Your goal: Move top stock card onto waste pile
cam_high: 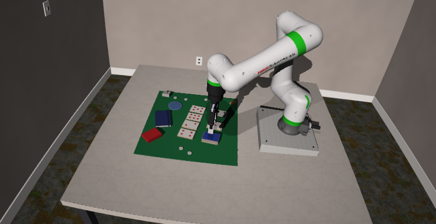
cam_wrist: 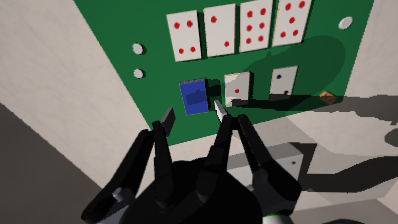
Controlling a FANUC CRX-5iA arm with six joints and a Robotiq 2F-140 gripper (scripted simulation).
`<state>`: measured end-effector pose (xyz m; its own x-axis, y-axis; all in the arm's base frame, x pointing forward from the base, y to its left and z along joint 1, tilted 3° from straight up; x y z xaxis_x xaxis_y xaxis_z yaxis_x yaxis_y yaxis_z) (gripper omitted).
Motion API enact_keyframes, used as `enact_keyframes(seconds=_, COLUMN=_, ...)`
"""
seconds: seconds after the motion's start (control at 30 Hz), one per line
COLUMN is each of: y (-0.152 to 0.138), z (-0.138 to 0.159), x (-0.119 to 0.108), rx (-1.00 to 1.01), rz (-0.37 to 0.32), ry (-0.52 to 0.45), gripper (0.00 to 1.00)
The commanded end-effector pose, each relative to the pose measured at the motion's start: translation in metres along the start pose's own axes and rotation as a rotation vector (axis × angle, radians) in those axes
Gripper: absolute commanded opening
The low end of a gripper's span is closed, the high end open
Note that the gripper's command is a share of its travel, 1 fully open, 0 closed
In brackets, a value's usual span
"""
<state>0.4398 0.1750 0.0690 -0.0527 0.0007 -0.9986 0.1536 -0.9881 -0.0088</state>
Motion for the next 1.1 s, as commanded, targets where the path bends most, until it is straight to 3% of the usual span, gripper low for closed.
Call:
enact_keyframes(seconds=0.0, y=0.000, z=0.000, x=0.001, rx=0.000, rz=0.000, ry=0.000, gripper=0.50)
enact_keyframes(seconds=1.07, y=0.001, z=-0.002, x=0.049, rx=0.000, rz=0.000, ry=0.000, gripper=0.50)
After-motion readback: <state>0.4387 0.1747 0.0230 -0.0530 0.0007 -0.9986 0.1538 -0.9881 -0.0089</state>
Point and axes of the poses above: the point where the finger pads meet when closed, its own x axis out along the fingers, its own y axis across the jaws, z = x × y, the point moved 2 cm from there along -x, back along the fingers, and after that the axes turned 10 degrees about -x, right-handed, at the moved point
